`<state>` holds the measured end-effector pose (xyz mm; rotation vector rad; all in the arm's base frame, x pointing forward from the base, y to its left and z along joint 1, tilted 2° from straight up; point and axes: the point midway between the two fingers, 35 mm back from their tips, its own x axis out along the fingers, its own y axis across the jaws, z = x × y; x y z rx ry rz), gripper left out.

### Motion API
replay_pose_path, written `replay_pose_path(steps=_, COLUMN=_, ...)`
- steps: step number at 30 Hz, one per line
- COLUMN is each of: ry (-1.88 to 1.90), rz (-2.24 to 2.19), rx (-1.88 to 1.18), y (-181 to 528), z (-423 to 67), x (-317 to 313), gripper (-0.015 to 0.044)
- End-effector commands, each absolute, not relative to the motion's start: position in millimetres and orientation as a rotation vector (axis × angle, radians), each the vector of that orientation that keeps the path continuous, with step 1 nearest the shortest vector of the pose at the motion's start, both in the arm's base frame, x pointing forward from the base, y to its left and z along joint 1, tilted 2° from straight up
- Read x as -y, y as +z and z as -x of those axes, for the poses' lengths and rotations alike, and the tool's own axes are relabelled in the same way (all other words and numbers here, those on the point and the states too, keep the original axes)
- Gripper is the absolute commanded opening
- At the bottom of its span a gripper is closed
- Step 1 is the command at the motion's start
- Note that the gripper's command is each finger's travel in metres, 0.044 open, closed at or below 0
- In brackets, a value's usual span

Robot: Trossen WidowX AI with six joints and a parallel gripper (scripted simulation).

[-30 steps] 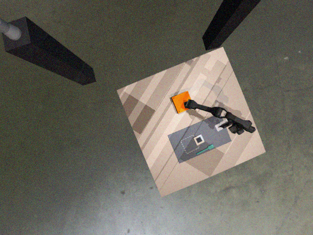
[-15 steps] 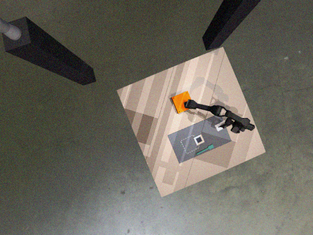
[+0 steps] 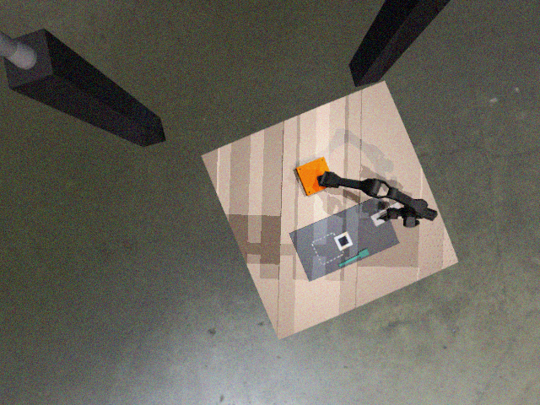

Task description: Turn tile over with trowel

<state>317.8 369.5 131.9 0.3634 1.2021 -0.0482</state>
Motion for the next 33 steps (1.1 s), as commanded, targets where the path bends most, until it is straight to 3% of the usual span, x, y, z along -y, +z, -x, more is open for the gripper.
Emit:
replay_pose_path(steps=1, ry=0.046, rz=-0.236, rx=-1.157, y=129.3, z=-316.6, x=-368.9, gripper=0.03)
replay_pose_path(steps=33, ry=0.506, rz=0.529, rx=-0.792, y=114.5, z=-295.9, x=-371.3, gripper=0.03)
